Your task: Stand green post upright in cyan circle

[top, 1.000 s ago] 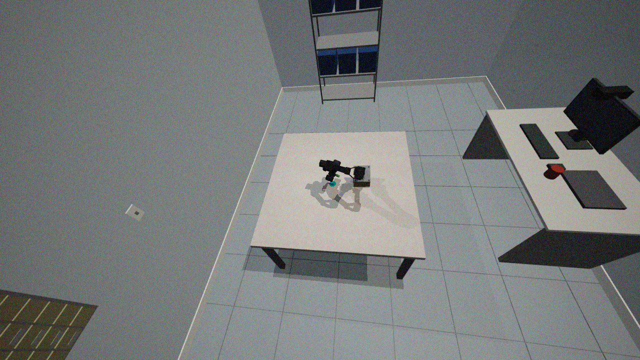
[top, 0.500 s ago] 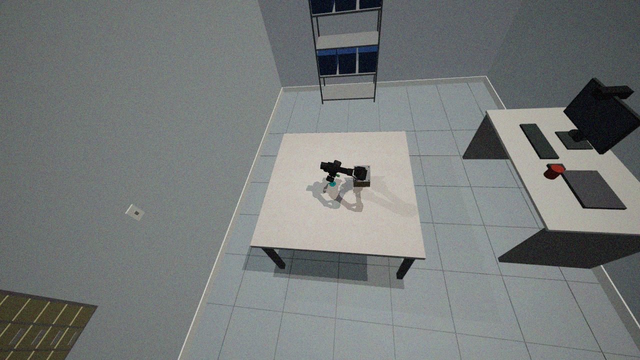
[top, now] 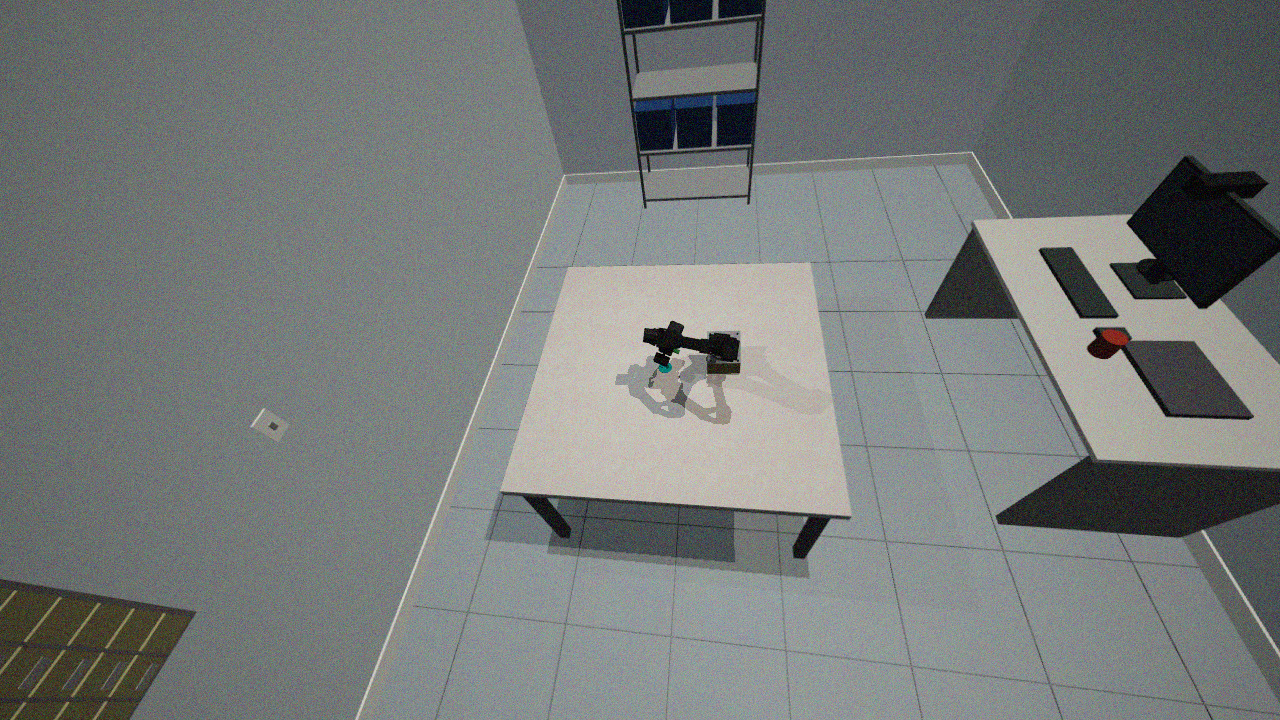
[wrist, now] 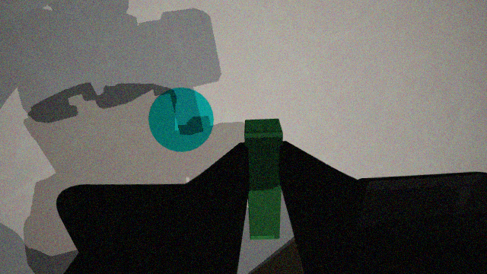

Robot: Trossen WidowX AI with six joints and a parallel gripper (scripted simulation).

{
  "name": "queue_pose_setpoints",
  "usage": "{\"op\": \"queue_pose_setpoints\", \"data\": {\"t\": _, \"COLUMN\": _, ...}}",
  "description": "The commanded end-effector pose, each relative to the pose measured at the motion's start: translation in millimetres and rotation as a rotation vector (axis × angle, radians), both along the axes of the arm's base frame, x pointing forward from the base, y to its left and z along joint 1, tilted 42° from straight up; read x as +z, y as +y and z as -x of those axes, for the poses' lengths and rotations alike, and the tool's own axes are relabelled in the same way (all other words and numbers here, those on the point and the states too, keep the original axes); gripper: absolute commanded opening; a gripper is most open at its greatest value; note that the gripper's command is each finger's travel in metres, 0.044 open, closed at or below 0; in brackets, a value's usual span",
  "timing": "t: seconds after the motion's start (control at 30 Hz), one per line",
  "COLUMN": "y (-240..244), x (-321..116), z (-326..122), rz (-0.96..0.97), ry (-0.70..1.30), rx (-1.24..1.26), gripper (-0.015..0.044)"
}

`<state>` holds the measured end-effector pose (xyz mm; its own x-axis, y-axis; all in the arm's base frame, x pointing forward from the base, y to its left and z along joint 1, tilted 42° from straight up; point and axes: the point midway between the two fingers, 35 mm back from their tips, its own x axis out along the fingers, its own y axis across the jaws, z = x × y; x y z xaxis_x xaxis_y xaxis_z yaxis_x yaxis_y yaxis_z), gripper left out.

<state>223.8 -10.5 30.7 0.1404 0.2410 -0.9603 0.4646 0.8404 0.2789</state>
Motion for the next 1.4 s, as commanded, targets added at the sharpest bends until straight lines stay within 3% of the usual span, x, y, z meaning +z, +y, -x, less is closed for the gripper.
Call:
{"op": "queue_pose_setpoints", "data": {"t": 0.0, "y": -0.7, "x": 0.0, "z": 0.1, "rz": 0.026, "ry": -0.015, "rx": -0.01, "gripper": 0.0023}}
{"op": "queue_pose_setpoints", "data": {"t": 1.37, "y": 0.1, "x": -0.9, "z": 1.9, "rz": 0.199, "ry": -0.172, "rx": -0.114, "gripper": 0.0023}}
